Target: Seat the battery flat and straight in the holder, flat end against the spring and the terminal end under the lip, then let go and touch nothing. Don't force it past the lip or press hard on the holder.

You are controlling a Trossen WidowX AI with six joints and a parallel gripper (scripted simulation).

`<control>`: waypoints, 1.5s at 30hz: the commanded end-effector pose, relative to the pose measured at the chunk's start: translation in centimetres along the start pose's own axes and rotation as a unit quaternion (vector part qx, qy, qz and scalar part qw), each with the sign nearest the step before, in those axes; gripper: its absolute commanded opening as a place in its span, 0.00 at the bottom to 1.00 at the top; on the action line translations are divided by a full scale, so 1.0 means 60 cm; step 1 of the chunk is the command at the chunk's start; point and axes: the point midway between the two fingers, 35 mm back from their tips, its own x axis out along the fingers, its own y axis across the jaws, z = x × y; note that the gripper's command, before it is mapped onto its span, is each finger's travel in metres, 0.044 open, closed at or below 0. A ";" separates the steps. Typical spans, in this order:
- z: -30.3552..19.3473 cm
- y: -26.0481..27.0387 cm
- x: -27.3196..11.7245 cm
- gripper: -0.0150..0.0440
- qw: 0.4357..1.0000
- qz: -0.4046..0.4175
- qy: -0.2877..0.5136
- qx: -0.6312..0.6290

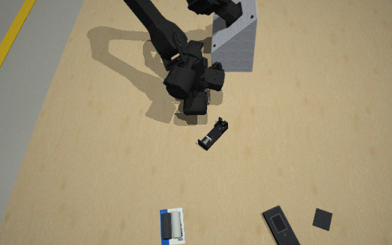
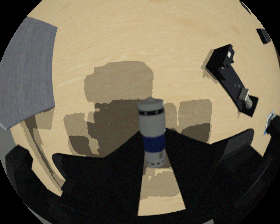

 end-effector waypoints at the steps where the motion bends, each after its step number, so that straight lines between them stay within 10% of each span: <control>1: -0.004 -0.009 -0.045 0.37 1.000 -0.009 0.004 0.006; 29: 0.075 -0.184 -0.111 0.37 0.910 -0.007 0.010 -0.414; 45: 0.082 -0.181 -0.053 0.37 0.902 0.041 -0.089 -0.421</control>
